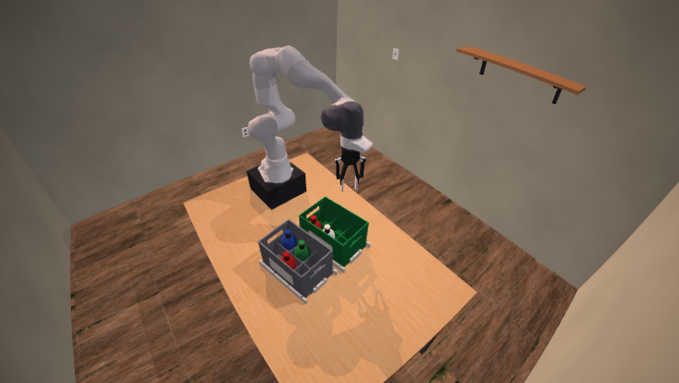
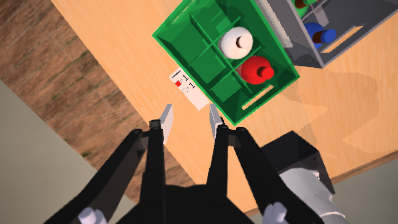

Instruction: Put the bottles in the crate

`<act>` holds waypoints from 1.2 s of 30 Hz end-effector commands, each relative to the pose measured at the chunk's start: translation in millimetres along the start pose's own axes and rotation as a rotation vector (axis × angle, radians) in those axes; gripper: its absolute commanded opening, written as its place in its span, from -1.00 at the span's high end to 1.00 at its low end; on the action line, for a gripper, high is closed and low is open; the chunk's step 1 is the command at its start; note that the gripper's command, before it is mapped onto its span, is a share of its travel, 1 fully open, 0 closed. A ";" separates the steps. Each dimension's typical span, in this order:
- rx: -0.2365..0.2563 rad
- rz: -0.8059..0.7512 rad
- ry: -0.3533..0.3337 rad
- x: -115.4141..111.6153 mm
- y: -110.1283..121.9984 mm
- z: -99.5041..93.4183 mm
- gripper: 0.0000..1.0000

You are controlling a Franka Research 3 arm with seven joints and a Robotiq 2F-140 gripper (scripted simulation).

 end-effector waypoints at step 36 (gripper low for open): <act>-0.010 0.059 -0.007 -138.5 -90.1 -55.3 0.24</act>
Point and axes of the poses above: the point where the finger pads meet when closed, its own z axis out along the fingers, its own y axis across the jaws, x = y × z, the point moved 1 cm from there along -z, back along the fingers, and after that the axes turned 11 degrees about z, right-handed, at the moved point
